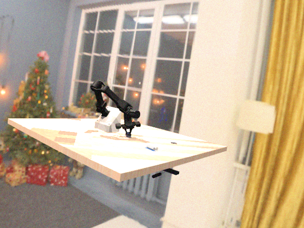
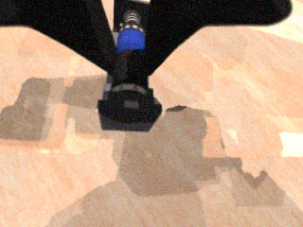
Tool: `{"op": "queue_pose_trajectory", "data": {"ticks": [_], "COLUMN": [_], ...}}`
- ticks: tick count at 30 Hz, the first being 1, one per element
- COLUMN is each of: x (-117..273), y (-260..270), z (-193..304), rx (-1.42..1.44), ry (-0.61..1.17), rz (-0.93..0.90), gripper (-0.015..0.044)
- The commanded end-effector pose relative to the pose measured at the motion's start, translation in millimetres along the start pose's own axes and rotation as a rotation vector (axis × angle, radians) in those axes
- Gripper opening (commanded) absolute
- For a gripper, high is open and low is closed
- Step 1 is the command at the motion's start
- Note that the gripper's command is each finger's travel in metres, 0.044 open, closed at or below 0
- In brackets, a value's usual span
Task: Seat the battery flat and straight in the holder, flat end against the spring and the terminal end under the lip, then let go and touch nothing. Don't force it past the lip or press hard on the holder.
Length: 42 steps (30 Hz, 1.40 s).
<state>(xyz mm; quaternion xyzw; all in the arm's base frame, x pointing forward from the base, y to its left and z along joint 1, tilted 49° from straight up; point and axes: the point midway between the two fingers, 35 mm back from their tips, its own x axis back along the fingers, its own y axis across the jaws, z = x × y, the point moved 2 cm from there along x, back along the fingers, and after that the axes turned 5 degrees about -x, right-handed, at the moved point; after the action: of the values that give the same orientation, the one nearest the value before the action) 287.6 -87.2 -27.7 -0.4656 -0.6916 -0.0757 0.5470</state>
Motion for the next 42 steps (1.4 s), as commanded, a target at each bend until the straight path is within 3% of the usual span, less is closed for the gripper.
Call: {"op": "queue_pose_trajectory", "data": {"ticks": [1,16,20,33,42], "x": [2,2,2,16,79], "y": [0,1,1,3,16], "z": [-4,-4,-4,-1,12], "rx": [0.005,0.004,0.004,0.003,0.004], "ry": [0.001,0.008,0.008,0.008,0.011], "rz": [0.001,0.006,0.006,0.006,0.004], "gripper": [0.0062,0.0062,0.0164,0.0164,0.04]}}
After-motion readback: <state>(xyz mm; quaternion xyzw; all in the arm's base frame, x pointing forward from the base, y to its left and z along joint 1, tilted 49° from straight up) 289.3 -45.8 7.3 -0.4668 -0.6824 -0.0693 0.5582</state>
